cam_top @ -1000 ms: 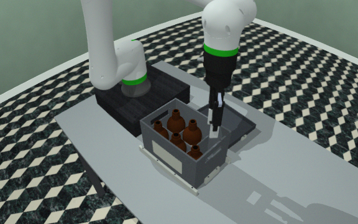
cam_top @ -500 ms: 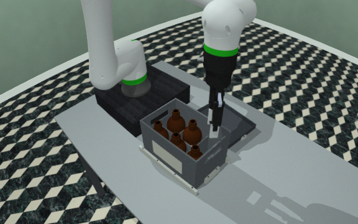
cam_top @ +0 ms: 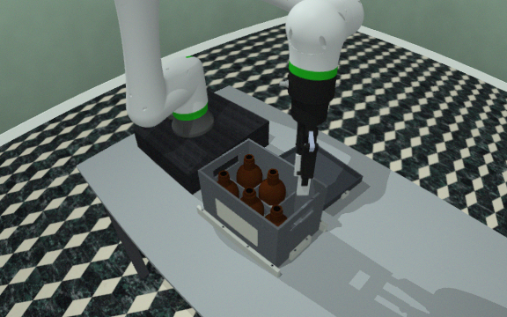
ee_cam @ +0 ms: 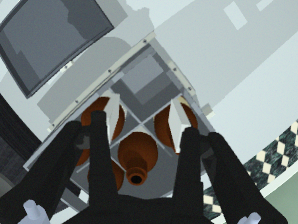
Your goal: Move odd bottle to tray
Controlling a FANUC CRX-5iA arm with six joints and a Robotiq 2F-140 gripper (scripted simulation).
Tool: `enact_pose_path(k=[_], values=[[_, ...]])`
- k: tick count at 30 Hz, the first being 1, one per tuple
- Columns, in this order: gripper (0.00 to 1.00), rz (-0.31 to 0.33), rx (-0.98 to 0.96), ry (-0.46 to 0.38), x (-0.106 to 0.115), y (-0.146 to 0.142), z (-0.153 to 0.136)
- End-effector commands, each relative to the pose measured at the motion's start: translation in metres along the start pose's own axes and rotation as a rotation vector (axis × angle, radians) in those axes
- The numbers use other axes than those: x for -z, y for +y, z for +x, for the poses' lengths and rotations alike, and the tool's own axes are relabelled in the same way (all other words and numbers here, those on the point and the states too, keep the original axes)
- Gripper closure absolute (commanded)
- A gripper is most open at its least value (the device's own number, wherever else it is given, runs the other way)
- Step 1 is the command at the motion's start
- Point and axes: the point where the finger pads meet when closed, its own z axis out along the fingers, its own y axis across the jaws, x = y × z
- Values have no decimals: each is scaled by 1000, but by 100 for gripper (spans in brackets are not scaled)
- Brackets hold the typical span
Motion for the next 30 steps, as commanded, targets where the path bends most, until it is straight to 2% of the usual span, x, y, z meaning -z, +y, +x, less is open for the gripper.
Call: enact_pose_path(k=[1,30], values=[[56,-1,0,1,1,1,0],[56,-1,0,1,1,1,0]])
